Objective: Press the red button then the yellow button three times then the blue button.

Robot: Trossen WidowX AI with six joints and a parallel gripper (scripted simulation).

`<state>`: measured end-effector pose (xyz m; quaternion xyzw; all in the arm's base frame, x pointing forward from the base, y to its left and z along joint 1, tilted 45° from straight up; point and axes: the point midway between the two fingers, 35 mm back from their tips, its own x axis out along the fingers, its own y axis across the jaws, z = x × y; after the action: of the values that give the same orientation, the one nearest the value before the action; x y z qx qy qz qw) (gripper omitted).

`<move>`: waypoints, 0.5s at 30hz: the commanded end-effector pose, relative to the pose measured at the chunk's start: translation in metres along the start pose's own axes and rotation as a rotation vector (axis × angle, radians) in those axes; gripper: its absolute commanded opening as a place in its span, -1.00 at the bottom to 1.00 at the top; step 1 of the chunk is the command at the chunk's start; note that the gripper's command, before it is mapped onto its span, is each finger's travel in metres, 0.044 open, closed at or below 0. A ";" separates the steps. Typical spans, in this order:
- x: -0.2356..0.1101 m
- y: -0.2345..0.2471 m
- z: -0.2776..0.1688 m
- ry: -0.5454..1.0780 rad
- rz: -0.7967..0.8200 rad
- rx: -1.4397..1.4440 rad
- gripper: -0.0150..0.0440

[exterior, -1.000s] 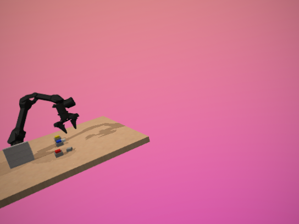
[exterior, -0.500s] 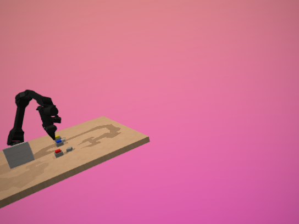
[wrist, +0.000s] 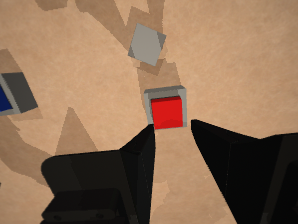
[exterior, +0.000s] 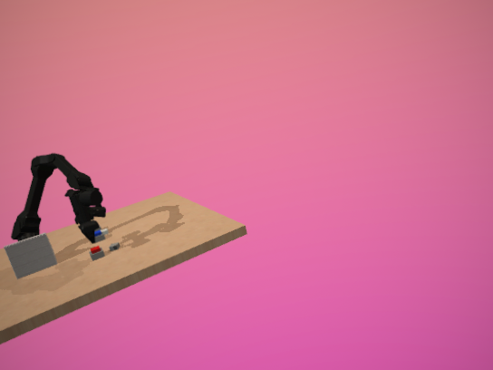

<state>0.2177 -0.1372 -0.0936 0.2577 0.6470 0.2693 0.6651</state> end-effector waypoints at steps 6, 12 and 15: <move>0.002 0.001 0.000 -0.002 0.004 0.007 -0.42; 0.010 0.001 0.000 -0.003 0.004 0.007 -0.42; 0.015 0.001 0.000 -0.003 0.005 0.007 -0.42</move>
<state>0.2195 -0.1329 -0.0997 0.2560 0.6458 0.2676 0.6677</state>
